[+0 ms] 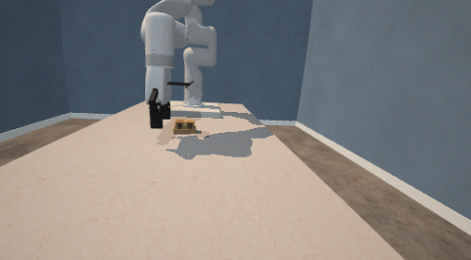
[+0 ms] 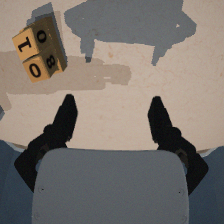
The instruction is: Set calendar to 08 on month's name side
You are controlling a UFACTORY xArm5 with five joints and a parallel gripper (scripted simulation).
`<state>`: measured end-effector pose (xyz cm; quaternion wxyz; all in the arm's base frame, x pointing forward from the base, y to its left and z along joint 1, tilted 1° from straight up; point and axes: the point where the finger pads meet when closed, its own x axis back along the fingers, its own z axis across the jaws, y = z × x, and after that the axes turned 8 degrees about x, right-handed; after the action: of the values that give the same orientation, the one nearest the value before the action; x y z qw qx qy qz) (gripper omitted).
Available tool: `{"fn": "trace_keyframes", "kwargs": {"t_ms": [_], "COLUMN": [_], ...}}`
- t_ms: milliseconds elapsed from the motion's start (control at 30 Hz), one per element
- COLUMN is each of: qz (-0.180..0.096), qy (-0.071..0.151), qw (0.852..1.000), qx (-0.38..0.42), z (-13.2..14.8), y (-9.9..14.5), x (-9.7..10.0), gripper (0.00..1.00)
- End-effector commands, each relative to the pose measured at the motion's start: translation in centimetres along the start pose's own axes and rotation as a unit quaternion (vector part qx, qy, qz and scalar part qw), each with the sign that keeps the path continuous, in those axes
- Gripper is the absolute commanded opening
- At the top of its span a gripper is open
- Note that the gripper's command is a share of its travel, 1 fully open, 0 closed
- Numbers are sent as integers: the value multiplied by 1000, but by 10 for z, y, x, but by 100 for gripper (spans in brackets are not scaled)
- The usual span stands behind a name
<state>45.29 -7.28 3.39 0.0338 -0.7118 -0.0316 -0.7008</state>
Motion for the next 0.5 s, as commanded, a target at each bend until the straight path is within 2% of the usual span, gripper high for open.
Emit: {"fn": "trace_keyframes", "kwargs": {"t_ms": [0, 300, 467], "qz": [0, 0, 0], "qy": [2, 2, 2], "qw": [1000, 1000, 1000], "qx": [-2, -2, -2], "z": [1, 2, 2], "y": [4, 4, 4], "x": [0, -19, -24], "gripper": [100, 100, 100]}}
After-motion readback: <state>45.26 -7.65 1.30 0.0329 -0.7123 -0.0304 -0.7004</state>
